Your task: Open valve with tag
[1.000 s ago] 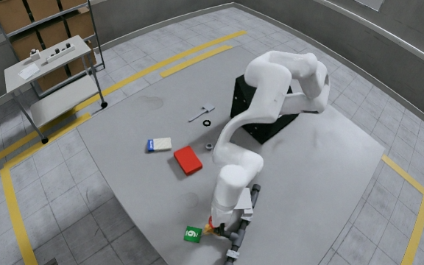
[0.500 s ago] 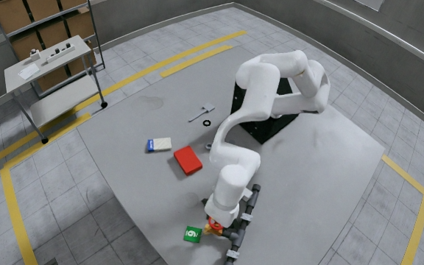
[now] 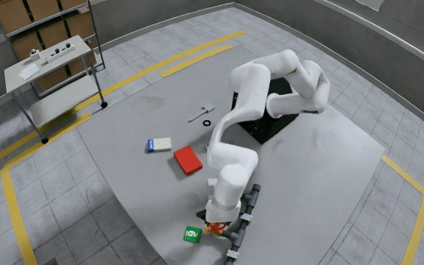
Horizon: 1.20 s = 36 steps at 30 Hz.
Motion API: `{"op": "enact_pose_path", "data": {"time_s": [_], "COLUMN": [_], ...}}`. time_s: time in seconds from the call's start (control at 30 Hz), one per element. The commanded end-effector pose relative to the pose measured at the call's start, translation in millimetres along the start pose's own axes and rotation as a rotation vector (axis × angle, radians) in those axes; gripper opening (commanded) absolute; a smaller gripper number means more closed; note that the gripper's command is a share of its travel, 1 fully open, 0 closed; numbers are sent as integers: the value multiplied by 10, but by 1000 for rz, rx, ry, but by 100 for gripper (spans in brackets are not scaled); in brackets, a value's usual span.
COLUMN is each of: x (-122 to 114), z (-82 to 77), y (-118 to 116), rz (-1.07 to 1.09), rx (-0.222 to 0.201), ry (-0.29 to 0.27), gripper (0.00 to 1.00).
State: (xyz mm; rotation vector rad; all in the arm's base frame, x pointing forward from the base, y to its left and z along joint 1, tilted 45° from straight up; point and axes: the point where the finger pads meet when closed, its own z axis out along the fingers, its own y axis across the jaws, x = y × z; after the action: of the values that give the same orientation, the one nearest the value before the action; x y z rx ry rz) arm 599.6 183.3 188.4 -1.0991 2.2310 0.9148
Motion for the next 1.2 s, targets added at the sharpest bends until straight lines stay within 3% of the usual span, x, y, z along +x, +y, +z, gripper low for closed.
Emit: {"op": "enact_pose_path", "data": {"time_s": [0.0, 0.2, 0.83, 0.87, 1.17], "x": [-5, -5, -5, -5, -5], "z": [-18, -18, -18, -18, -18], "y": [-15, -15, -15, -15, -15], "rz": [-218, -416, -556, -556, -556], "rx": [-18, -17, -17, -17, -17], "ry": [-2, -4, -5, -5, -5], "gripper": [0, 0, 0, 100, 100]}}
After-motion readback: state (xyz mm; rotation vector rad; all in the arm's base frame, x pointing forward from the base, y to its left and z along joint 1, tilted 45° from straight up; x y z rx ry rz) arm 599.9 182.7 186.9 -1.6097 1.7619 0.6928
